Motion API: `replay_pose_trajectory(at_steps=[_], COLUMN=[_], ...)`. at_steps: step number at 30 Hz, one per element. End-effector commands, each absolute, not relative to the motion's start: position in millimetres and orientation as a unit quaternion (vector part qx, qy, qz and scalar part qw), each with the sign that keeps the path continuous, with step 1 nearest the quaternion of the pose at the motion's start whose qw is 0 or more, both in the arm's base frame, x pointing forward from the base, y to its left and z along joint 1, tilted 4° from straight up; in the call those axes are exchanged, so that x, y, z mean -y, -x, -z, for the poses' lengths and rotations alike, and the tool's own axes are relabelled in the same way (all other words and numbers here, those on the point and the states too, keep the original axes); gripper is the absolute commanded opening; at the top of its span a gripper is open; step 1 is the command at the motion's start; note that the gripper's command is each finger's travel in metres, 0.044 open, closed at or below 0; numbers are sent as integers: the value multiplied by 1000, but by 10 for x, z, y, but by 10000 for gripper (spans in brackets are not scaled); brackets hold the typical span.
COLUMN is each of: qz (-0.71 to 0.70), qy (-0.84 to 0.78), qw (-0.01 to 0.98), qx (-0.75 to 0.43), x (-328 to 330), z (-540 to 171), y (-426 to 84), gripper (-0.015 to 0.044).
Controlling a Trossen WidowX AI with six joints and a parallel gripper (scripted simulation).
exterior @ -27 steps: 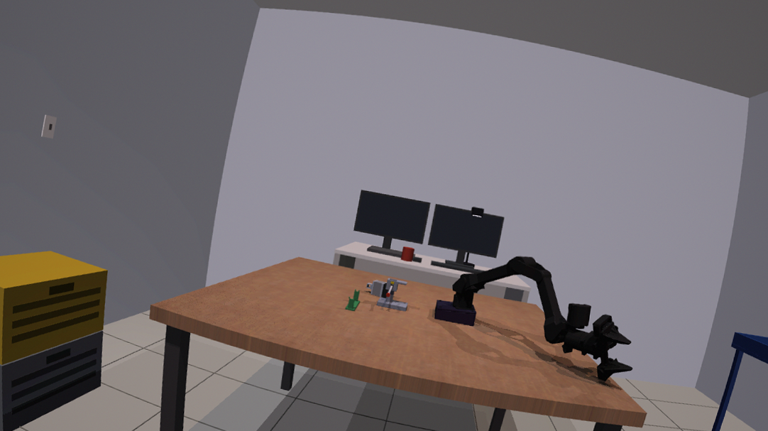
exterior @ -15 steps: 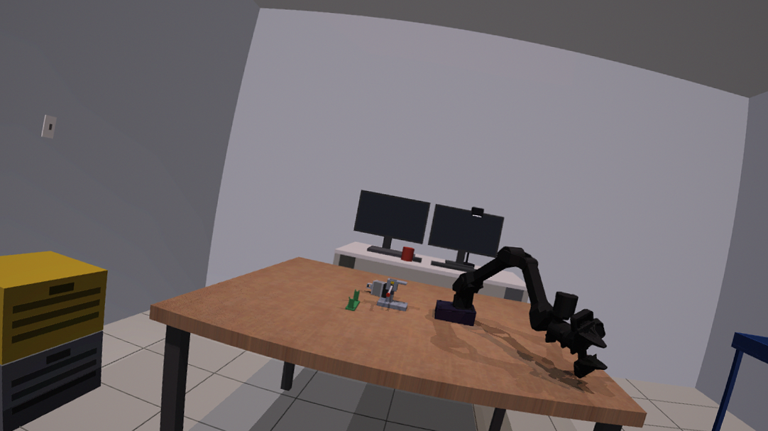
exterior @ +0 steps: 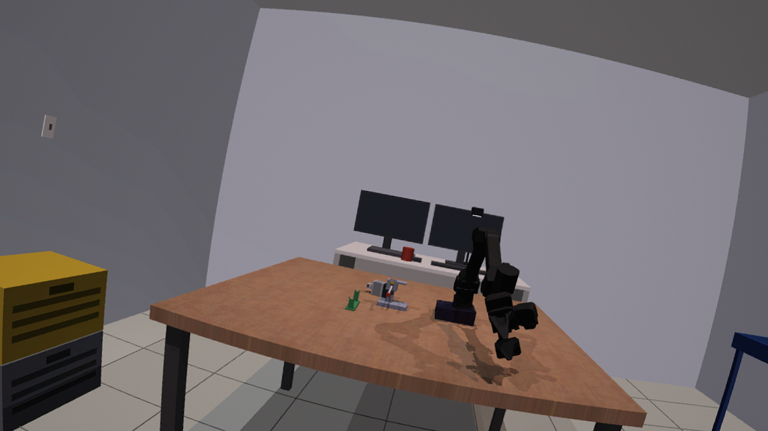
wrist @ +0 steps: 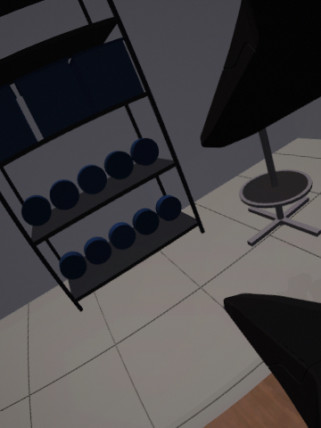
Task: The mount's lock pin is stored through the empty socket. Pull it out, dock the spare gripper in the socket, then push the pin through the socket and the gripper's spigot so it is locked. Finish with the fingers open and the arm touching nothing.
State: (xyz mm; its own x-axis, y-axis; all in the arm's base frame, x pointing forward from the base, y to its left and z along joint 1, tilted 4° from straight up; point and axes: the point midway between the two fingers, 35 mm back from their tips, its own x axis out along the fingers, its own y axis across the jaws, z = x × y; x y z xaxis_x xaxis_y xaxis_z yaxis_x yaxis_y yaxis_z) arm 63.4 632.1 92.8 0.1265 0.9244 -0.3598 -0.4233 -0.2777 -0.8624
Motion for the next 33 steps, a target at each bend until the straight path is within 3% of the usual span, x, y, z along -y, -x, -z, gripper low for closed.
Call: replay_pose_trajectory(at_steps=[1,10,18,25,33], qz=[-598,-559,-524,-495,-465], qy=[549,601,621,614,579], qw=[554,569,576,578,575], qx=[183,47,-88,-209,-343], x=[-6037,-5160,-4065,-2986,-1778], z=[-947,-1075,-1204,-1332,-1496], y=[-1313,-2526,-3287,-3614,-3577], gripper=[300,300,300,300,300])
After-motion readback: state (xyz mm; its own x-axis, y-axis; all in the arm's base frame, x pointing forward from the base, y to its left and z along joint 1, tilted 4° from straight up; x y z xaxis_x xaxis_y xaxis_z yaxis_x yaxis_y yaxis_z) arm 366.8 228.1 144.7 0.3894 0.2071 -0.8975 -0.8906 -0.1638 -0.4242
